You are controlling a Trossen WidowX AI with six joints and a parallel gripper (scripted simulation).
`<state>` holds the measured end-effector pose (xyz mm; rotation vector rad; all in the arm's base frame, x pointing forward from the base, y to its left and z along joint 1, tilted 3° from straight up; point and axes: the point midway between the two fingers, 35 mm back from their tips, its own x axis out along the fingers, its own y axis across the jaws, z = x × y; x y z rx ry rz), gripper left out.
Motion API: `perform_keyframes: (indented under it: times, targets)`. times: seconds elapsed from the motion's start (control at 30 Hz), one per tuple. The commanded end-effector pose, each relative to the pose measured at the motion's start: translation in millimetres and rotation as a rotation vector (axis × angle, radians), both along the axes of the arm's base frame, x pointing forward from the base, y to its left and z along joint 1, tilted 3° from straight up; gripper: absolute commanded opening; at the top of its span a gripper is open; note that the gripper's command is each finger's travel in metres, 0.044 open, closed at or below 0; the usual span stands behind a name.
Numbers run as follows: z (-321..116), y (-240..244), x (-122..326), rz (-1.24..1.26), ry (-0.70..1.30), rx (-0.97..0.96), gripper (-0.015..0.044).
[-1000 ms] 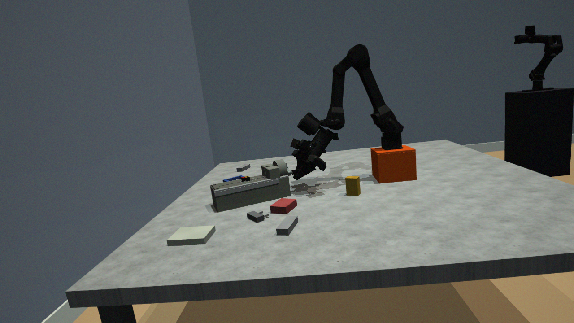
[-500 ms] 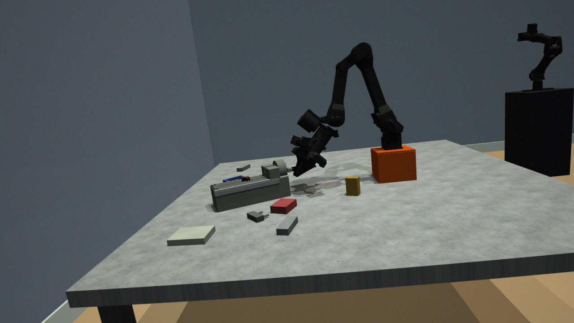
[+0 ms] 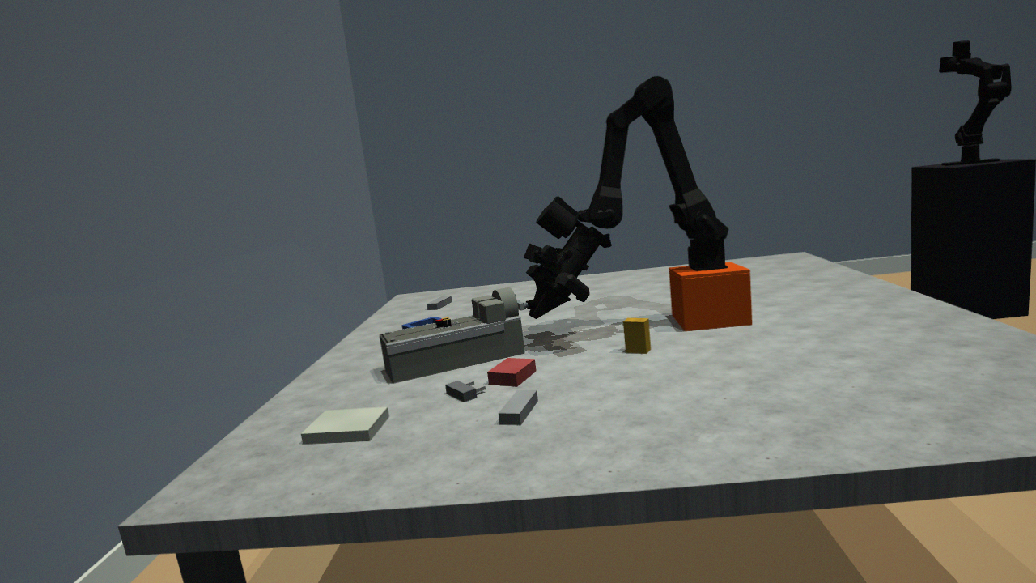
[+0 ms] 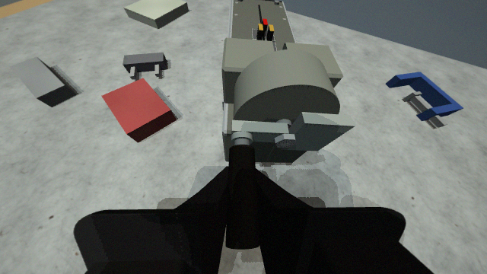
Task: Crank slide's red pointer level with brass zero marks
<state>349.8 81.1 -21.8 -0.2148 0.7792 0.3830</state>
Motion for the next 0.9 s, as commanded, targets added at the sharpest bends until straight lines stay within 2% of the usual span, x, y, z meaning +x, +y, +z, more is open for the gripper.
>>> perform_keyframes:
  times: [0.0,0.5,0.87]
  targets:
    - [1.4,0.0,-0.1,0.000,-0.001,0.002,0.0000]
    - [0.3,0.0,0.0,0.000,0.000,0.000,0.0000]
    - [0.3,0.0,0.0,0.000,0.000,0.000,0.0289]
